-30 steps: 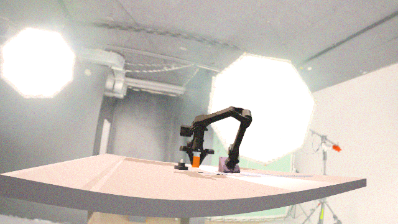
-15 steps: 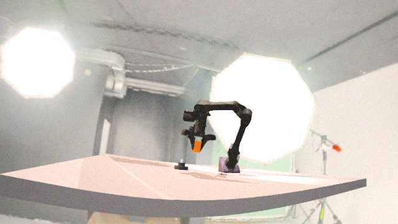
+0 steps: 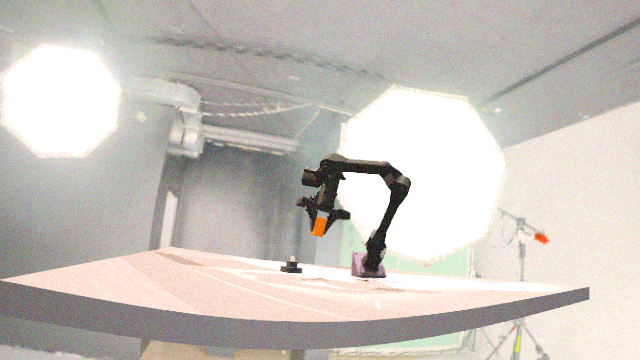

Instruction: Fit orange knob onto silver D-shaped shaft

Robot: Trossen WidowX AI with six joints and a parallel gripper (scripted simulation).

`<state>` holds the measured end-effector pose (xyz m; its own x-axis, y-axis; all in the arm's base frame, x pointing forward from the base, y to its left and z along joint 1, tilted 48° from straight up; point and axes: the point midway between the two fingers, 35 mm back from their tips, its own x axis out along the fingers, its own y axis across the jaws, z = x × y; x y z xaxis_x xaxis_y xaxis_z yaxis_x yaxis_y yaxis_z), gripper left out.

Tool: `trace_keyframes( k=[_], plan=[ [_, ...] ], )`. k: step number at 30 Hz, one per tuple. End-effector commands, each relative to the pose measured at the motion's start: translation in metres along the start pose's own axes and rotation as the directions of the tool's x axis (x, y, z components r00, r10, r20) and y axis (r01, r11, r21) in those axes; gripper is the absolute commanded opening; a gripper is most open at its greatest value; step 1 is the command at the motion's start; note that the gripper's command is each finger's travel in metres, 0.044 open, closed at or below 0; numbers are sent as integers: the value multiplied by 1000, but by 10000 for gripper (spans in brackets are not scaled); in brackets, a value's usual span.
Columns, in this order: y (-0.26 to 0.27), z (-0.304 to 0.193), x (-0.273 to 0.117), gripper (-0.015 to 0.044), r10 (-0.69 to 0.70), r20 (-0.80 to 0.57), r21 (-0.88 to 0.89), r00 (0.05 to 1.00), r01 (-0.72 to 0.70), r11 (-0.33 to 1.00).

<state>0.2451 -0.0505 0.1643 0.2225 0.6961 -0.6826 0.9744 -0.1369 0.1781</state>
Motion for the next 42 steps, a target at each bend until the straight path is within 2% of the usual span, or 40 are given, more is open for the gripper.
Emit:
trace_keyframes(
  k=[1, 15, 30, 37, 42],
  plan=[
    [0, -2, -9, 0, 95, 2, 4, 995, -95, 995],
    [0, -7, -39, 0, 387, 3, 7, 922, -387, 922],
    [1, -14, -70, 0, 663, 7, 8, 748, -663, 748],
    [1, -17, -82, 0, 753, 7, 8, 658, -753, 658],
    [1, -17, -83, 0, 761, 6, 8, 649, -761, 649]
  ],
)
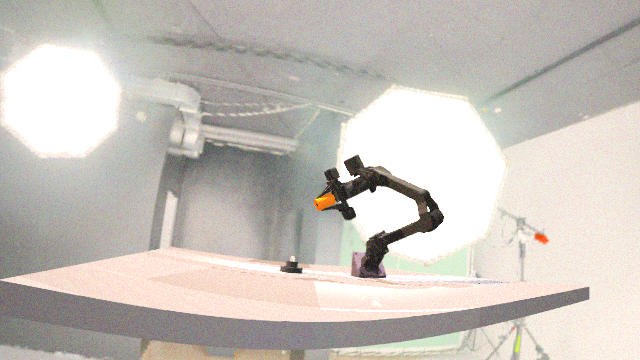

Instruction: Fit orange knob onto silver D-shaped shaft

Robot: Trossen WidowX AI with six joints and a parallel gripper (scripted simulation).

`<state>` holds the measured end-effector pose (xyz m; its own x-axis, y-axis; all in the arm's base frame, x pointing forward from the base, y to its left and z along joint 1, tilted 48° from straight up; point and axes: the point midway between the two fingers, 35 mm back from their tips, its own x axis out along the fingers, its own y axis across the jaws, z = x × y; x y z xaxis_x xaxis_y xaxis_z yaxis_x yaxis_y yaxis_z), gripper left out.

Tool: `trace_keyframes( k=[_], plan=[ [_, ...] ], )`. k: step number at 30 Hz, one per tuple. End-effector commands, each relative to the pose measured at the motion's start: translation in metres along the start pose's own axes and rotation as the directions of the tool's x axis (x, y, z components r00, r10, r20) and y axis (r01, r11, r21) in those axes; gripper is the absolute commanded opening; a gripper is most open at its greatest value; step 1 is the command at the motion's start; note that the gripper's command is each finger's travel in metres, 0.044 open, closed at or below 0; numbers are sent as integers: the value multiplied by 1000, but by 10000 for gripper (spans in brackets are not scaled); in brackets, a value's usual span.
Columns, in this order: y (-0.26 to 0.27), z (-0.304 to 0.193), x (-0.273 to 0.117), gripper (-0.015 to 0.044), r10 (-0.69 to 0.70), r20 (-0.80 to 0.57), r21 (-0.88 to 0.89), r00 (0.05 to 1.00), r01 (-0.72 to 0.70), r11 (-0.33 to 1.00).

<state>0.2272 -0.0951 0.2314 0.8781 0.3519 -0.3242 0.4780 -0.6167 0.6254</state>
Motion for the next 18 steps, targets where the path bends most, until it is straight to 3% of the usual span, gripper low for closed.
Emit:
trace_keyframes(
  k=[1, 14, 18],
  plan=[
    [2, 0, -1, 0, 18, -2, 2, 1000, -18, 1000],
    [-2, 0, -1, 0, 131, -1, 3, 991, -131, 991],
    [-2, 1, -1, 0, 100, 2, 4, 995, -100, 995]
  ],
)
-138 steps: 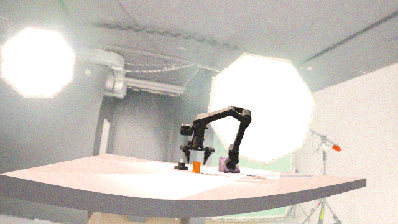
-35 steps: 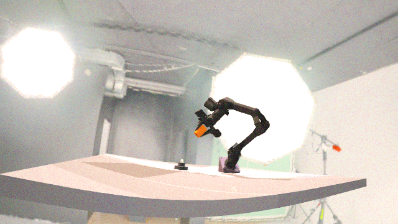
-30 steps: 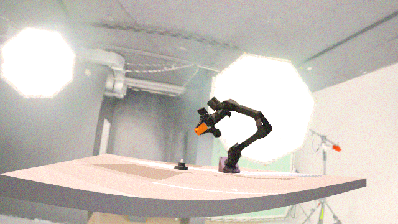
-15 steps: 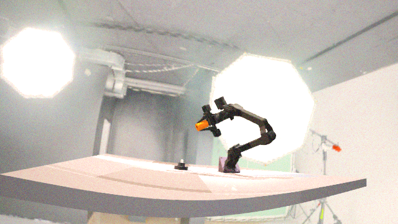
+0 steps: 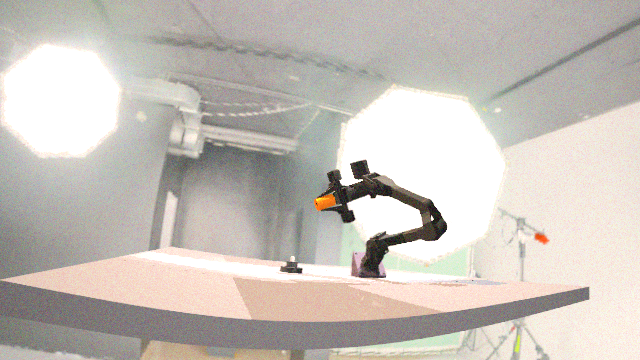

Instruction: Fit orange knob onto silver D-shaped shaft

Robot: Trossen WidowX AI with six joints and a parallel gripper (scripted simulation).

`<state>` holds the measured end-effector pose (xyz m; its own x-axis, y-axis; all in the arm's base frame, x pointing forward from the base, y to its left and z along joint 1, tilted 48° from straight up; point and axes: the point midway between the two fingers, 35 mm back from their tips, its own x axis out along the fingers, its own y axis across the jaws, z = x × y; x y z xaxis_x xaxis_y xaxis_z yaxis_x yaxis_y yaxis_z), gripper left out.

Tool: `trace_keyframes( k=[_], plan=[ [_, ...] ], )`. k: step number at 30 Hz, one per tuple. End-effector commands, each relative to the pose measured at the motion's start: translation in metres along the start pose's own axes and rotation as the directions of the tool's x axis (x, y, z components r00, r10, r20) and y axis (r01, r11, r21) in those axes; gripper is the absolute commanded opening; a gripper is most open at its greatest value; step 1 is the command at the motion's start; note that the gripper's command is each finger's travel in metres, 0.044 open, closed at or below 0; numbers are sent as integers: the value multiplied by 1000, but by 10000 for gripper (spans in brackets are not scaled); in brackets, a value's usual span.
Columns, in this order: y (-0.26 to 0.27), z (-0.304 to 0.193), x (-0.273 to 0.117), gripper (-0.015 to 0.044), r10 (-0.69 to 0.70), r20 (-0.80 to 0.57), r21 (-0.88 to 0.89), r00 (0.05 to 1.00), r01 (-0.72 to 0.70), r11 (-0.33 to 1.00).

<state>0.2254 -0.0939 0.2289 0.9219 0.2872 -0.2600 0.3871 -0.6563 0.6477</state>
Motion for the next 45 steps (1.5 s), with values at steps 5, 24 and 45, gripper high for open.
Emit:
trace_keyframes(
  k=[5, 24, 45],
  plan=[
    [1, 0, 0, 0, -1, 1, -6, 1000, 1, 1000],
    [1, 0, 0, 0, -1, 1, -6, 1000, 1, 1000],
    [-17, -1, 17, 0, -224, 7, -5, 974, 225, 974]
  ],
)
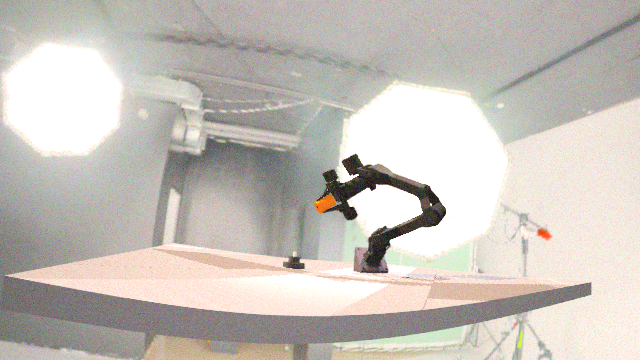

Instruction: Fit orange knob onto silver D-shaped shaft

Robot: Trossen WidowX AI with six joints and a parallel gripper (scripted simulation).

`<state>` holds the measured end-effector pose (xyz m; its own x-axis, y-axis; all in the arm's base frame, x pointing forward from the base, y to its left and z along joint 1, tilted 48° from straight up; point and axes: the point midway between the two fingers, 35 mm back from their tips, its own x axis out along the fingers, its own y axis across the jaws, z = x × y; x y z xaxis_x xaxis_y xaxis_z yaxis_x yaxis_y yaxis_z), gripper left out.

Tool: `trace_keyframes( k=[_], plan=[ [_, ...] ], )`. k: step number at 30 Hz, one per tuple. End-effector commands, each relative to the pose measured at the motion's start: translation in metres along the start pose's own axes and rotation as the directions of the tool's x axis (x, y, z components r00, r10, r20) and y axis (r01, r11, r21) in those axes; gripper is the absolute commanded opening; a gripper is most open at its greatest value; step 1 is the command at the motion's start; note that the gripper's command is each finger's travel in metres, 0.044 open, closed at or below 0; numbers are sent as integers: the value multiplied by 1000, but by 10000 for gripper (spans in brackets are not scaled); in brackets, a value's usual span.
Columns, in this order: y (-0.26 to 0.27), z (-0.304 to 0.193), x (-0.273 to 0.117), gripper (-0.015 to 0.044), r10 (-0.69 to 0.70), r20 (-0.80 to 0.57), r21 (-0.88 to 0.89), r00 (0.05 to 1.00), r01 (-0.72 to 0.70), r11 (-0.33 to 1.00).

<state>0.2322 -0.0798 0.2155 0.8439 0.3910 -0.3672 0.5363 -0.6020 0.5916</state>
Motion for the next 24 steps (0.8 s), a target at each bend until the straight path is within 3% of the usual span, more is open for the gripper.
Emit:
trace_keyframes(
  k=[1, 12, 24],
  plan=[
    [-2, -1, 5, 0, -80, 5, -10, 997, 80, 997],
    [-14, -2, 23, 0, -336, 8, -10, 942, 336, 942],
    [-29, -5, 43, 0, -601, 8, -11, 799, 601, 799]
  ],
)
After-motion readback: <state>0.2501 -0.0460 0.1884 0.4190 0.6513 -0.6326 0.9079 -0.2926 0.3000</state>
